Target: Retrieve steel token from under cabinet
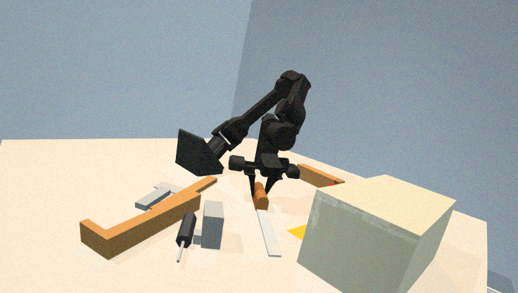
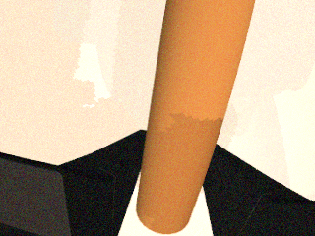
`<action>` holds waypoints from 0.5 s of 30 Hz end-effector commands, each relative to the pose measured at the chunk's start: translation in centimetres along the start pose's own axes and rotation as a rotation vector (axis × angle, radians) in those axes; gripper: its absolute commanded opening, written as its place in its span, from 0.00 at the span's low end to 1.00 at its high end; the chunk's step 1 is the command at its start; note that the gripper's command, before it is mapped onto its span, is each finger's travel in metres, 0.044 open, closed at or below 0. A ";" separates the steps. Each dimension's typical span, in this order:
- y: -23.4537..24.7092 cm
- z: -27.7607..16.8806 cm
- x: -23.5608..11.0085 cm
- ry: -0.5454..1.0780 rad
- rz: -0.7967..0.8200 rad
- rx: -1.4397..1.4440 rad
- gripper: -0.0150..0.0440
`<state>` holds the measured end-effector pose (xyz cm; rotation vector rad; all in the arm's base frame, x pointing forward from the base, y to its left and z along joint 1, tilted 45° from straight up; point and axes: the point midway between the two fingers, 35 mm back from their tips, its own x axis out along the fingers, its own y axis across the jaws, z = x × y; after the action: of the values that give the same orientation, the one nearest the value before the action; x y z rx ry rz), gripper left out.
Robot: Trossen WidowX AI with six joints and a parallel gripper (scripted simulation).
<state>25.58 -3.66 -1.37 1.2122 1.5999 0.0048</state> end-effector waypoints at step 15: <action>1.6 -1.3 -0.1 -0.003 0.006 0.000 0.25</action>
<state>25.63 -2.41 -0.19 1.2134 1.6003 0.0053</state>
